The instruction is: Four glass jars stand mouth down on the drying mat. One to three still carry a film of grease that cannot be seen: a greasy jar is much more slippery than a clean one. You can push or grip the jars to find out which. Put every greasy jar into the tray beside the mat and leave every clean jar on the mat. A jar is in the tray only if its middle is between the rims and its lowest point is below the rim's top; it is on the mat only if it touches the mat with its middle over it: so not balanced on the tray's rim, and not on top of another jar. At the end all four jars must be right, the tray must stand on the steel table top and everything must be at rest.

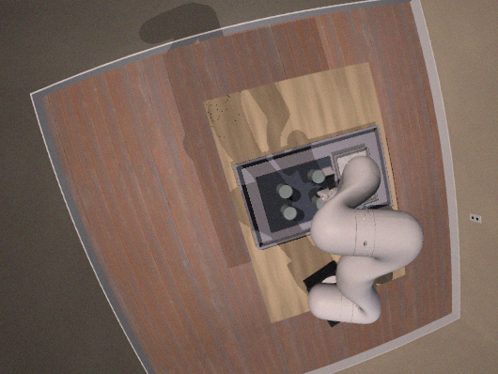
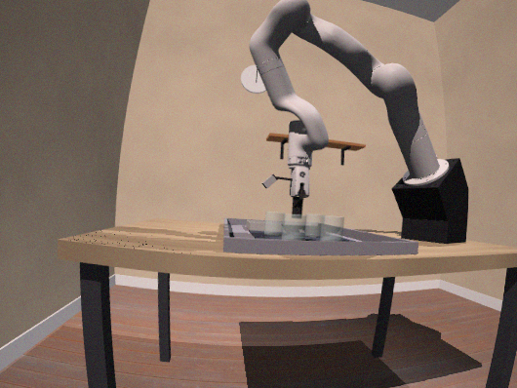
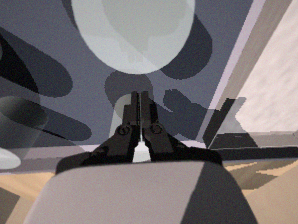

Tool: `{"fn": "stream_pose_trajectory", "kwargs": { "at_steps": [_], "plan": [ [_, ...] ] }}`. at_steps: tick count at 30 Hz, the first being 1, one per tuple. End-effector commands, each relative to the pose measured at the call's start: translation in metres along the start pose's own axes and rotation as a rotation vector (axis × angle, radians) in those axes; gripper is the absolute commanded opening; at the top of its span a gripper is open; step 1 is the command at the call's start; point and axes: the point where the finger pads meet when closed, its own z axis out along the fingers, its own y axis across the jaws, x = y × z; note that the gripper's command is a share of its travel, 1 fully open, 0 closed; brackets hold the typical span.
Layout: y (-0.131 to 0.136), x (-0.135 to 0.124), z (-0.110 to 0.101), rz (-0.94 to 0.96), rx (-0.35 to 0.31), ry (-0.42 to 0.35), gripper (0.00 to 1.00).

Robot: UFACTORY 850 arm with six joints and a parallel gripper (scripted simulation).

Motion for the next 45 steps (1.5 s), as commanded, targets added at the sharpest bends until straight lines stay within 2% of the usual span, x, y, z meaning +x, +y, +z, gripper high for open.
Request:
{"fn": "stream_pose_trajectory", "kwargs": {
  "at_steps": [1,25,29,31,37,39,45],
  "plan": [
    [0.0,0.0,0.0,0.0,0.0,0.001,0.0],
    [0.0,0.0,0.0,0.0,0.0,0.001,0.0],
    [0.0,0.0,-0.031,0.0,0.0,0.001,0.0],
    [0.0,0.0,-0.031,0.0,0.0,0.001,0.0],
    [0.0,0.0,-0.077,0.0,0.0,0.001,0.0],
    [0.0,0.0,-0.077,0.0,0.0,0.001,0.0],
    [-0.049,-0.002,-0.077,0.0,0.0,0.001,0.0]
  ]
}}
